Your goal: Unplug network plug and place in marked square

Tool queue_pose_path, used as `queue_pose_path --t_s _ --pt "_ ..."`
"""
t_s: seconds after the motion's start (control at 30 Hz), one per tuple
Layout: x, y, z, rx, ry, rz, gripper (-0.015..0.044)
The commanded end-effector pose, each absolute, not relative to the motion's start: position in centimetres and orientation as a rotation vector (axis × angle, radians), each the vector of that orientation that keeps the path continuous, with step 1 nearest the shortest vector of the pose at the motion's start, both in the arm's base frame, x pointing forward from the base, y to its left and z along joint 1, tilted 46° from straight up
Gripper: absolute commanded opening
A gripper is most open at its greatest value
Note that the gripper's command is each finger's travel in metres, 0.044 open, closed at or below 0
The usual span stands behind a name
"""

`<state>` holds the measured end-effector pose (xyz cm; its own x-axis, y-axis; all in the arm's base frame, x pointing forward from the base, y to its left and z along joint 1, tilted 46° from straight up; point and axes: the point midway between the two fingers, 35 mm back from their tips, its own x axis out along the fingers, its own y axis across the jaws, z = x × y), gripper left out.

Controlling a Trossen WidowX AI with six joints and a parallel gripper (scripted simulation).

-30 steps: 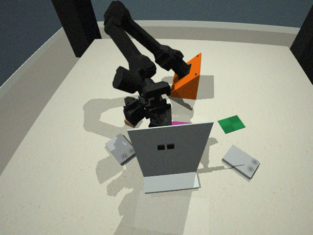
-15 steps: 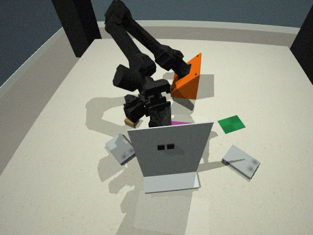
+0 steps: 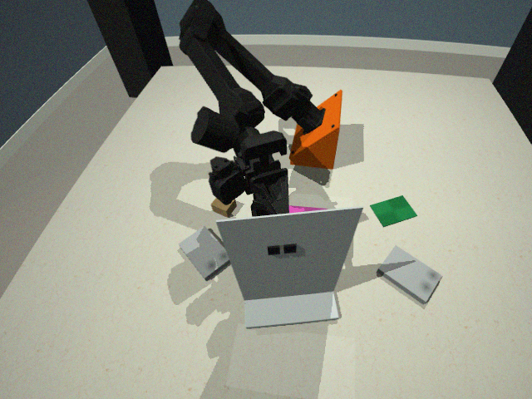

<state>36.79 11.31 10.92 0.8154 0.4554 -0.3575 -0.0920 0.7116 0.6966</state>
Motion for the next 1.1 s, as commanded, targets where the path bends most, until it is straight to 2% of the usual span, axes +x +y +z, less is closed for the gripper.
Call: queue_pose_path --t_s 0.0,1.07 --pt "36.4 11.2 10.9 0.722 0.548 0.322 0.0" --pt "35.2 10.6 11.4 0.722 0.549 0.321 0.0"
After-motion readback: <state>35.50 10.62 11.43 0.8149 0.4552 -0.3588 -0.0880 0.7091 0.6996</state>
